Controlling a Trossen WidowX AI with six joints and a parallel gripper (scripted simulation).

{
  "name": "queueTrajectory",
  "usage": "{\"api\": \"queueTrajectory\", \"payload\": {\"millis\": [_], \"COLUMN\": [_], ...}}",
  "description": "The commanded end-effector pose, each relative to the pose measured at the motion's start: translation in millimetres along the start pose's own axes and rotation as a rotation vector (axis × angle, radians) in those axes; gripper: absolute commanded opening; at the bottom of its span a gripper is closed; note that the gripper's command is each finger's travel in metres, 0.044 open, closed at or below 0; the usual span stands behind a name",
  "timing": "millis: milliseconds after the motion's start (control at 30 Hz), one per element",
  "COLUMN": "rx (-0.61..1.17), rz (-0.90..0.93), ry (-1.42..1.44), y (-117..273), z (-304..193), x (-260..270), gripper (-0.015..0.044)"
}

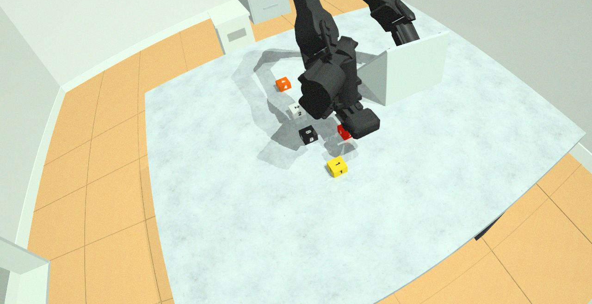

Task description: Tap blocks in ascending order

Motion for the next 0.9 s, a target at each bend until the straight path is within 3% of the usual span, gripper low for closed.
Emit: {"api": "queueTrajectory", "payload": {"millis": [0, 400, 567, 867], "rx": [0.004, 0.005, 0.006, 0.005], "rz": [-0.008, -0.006, -0.003, -0.001], "ry": [0.009, 0.010, 0.010, 0.010], "y": [-4.3, 29.2, 104.0, 108.8], "z": [-2.3, -1.6, -1.3, 19.1], "x": [-0.3, 0.6, 1.5, -1.7], "gripper": [0.0020, 0.0020, 0.0020, 0.0020]}}
Point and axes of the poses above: the point midway between the two fingers, 35 mm back from their tips, its own y axis back along the fingers, its own x axis across the jaws, z = x × y, the point moved 9 cm from there along y, back along the fingers, and after that the axes turned 10 degrees about -y, right-handed, at the moved point
